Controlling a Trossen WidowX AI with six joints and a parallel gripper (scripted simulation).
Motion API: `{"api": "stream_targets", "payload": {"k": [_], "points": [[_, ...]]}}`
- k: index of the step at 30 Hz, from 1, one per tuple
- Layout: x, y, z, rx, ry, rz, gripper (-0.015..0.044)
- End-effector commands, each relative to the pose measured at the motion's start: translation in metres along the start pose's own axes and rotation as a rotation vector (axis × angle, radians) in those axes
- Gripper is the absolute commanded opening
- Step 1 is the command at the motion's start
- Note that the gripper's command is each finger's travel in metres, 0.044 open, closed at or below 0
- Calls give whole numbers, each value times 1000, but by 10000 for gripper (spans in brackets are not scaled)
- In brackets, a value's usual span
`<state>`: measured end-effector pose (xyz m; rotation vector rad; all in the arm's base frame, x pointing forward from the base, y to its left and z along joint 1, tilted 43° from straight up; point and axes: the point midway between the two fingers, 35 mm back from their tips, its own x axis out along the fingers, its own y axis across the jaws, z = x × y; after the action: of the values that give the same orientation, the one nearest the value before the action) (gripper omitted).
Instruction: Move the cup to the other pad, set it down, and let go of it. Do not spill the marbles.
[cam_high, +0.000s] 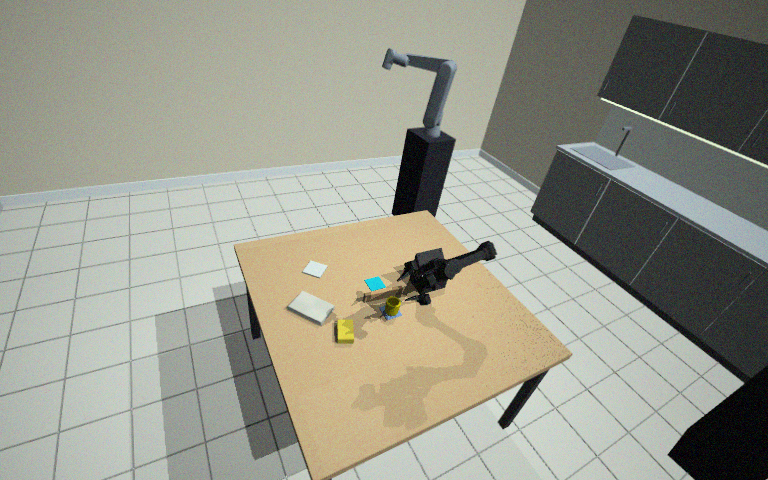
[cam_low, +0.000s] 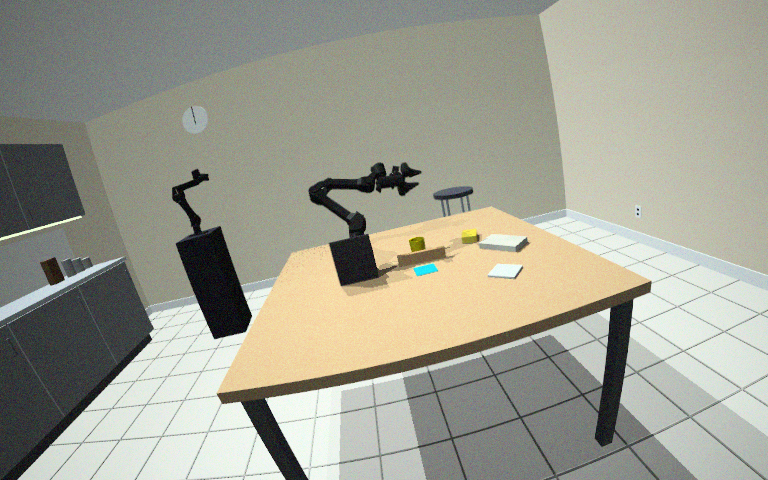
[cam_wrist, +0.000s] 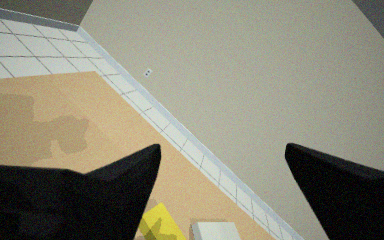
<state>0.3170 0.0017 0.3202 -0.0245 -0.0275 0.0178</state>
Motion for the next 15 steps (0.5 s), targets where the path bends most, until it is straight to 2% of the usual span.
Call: {"api": "stream_targets", "payload": {"k": [1, 3, 5, 9, 12, 15], "points": [[2, 0, -4, 10, 19, 5, 374], [11, 1, -39, 93, 171, 37, 321], [16, 3, -91, 245, 405, 64, 269], [-1, 8, -174, 589, 833, 39, 167], [-30, 15, -220, 903, 1150, -46, 167], [-62, 25, -244, 1240, 1438, -186, 167]]}}
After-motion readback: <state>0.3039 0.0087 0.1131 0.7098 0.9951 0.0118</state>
